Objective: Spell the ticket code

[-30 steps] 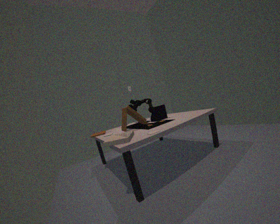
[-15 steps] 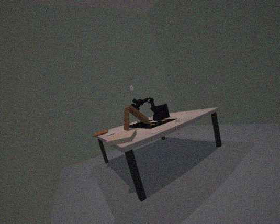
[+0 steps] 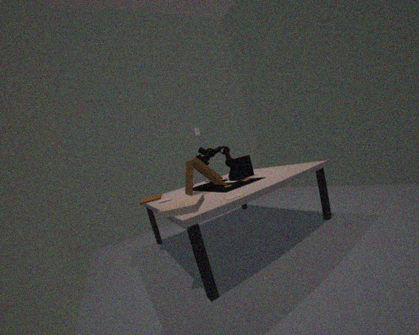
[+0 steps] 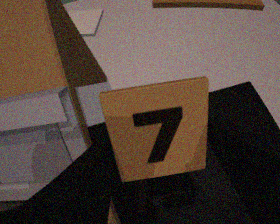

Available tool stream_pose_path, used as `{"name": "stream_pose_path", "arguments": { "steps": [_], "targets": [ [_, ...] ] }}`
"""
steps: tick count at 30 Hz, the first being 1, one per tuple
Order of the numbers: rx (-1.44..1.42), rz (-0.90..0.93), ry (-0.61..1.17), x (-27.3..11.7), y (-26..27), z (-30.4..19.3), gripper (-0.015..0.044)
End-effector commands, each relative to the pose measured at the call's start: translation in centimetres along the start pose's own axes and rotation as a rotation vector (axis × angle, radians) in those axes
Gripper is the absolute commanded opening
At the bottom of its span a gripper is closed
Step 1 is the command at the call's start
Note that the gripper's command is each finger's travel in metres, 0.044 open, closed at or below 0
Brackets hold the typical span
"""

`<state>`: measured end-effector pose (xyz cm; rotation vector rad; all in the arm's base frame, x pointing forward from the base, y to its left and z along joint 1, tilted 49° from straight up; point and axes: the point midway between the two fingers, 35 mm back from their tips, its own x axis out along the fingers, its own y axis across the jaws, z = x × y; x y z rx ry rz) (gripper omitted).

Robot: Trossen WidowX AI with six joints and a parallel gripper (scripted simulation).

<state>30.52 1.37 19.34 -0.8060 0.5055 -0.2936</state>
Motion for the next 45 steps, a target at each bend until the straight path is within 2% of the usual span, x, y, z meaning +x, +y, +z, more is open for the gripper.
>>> {"name": "stream_pose_path", "arguments": {
  "steps": [1,45],
  "targets": [
    [0.004,-0.004,0.001,0.0,0.2,0.0,0.0000],
    [0.004,-0.003,0.001,0.0,2.4,0.0,0.0000]
  ]
}}
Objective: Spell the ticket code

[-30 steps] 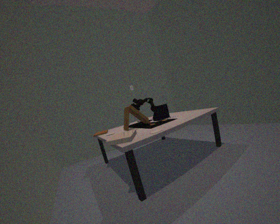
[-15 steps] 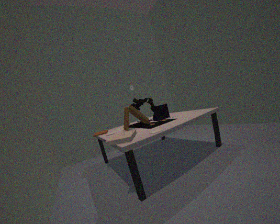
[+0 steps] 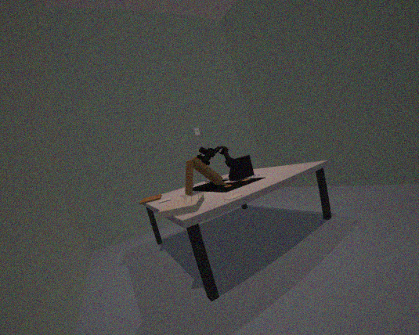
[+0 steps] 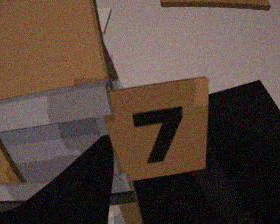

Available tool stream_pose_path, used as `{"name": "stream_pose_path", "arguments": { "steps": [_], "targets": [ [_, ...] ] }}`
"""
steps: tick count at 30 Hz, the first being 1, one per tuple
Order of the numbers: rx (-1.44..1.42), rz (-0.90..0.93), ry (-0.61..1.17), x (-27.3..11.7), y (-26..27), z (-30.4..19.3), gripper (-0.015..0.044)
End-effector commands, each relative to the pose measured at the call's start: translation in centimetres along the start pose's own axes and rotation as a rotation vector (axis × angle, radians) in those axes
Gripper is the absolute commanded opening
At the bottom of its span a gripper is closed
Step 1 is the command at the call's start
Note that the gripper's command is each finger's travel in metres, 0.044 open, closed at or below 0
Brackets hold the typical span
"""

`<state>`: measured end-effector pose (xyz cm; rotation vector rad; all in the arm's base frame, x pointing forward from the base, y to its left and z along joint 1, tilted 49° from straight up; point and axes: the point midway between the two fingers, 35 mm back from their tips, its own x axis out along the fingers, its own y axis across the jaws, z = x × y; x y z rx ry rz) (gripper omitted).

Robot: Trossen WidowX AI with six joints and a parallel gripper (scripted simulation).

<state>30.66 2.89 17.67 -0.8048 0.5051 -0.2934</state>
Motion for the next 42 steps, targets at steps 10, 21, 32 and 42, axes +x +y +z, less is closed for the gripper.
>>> {"name": "stream_pose_path", "arguments": {
  "steps": [10,21,32,42],
  "targets": [
    [0.003,-0.003,0.002,0.0,0.6,0.0,0.0000],
    [0.004,-0.003,0.002,0.0,1.2,0.0,0.0000],
    [0.004,-0.003,0.002,0.0,1.8,0.0,0.0000],
    [0.004,-0.003,0.002,0.0,2.3,0.0,0.0000]
  ]
}}
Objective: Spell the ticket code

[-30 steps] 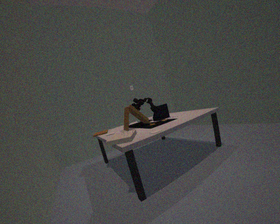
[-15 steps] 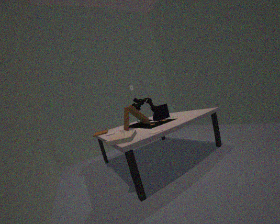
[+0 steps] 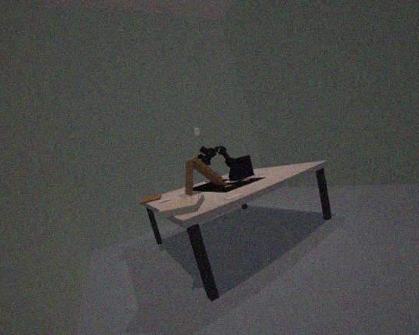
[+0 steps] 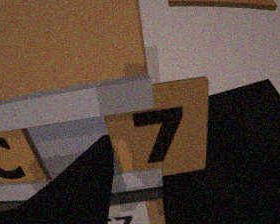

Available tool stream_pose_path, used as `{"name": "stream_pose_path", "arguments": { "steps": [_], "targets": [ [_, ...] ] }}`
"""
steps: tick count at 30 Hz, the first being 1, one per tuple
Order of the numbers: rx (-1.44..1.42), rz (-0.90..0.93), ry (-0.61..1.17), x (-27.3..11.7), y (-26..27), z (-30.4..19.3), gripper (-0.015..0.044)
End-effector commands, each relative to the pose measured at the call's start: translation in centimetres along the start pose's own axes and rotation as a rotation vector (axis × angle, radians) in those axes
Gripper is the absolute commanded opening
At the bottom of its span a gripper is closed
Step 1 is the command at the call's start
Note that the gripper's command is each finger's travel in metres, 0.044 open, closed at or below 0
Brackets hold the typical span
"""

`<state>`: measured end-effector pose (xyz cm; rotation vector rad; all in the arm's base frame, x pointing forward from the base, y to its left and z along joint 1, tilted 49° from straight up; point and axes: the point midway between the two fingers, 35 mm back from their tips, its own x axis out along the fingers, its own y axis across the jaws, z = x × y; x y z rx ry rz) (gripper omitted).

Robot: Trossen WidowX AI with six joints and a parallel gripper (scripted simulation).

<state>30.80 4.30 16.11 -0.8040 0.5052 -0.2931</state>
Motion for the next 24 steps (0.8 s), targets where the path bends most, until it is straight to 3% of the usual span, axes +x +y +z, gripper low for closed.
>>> {"name": "stream_pose_path", "arguments": {
  "steps": [1,24],
  "targets": [
    [0.003,-0.004,0.001,0.0,0.2,0.0,0.0000],
    [0.004,-0.003,0.001,0.0,1.3,0.0,0.0000]
  ]
}}
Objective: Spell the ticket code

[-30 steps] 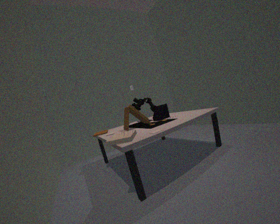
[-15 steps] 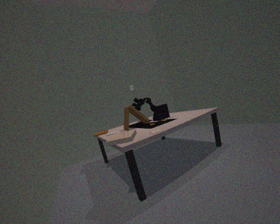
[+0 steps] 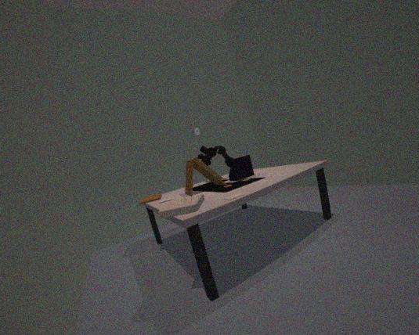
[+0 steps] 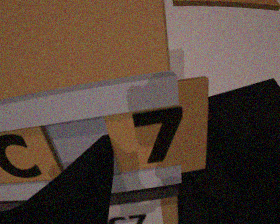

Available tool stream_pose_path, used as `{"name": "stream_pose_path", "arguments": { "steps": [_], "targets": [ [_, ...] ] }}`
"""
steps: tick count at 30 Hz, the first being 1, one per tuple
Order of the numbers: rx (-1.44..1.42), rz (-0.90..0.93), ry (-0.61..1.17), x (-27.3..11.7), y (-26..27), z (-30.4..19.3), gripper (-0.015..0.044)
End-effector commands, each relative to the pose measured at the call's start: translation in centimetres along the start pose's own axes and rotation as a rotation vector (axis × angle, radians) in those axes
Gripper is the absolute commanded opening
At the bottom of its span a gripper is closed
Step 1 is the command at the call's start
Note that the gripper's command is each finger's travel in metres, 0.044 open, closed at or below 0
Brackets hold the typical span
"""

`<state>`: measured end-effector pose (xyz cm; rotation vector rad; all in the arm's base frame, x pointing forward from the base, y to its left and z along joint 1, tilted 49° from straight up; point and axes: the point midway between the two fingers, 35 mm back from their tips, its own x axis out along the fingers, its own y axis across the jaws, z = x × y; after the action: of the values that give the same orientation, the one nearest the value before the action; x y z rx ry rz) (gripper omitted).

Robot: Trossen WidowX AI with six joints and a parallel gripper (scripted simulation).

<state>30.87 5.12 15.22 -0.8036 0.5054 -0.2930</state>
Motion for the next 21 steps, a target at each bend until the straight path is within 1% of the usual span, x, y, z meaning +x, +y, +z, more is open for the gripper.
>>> {"name": "stream_pose_path", "arguments": {
  "steps": [1,21],
  "targets": [
    [0.003,-0.004,0.001,0.02,0.19,-0.02,0.0000],
    [0.003,-0.004,0.001,0.00,0.97,0.01,0.0000]
  ]
}}
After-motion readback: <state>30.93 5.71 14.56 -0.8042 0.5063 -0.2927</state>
